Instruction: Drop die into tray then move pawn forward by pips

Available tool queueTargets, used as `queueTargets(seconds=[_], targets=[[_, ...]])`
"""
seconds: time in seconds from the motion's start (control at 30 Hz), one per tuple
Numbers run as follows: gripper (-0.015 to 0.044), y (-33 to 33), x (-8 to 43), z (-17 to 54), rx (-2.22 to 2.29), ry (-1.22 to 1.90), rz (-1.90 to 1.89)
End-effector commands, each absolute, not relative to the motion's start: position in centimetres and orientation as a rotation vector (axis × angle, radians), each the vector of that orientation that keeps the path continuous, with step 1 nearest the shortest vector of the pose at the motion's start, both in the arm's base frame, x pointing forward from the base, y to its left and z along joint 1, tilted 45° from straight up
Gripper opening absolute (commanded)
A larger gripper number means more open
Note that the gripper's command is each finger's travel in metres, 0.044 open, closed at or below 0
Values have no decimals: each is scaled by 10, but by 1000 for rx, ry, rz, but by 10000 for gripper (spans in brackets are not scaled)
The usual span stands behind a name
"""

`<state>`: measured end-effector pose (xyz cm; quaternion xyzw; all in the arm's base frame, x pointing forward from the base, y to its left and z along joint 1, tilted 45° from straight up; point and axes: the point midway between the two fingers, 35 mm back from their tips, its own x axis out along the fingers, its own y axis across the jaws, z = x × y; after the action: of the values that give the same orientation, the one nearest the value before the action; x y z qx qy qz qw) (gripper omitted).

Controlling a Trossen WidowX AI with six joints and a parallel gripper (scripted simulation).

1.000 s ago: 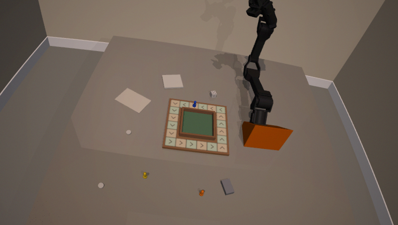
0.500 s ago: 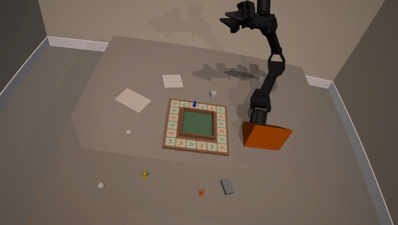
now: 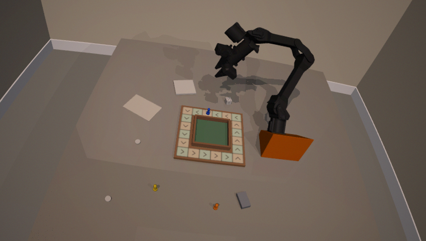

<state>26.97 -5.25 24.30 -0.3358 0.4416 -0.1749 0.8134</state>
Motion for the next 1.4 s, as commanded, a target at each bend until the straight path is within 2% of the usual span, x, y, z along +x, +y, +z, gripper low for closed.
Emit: queueTargets(seconds=[0.0, 0.1, 0.17, 1.37], targets=[[275, -108, 240, 201, -835, 1289, -410], [275, -139, 212, 177, -867, 1529, -387], [275, -145, 204, 172, -869, 1586, -376], [275, -175, 197, 135, -872, 1586, -379]])
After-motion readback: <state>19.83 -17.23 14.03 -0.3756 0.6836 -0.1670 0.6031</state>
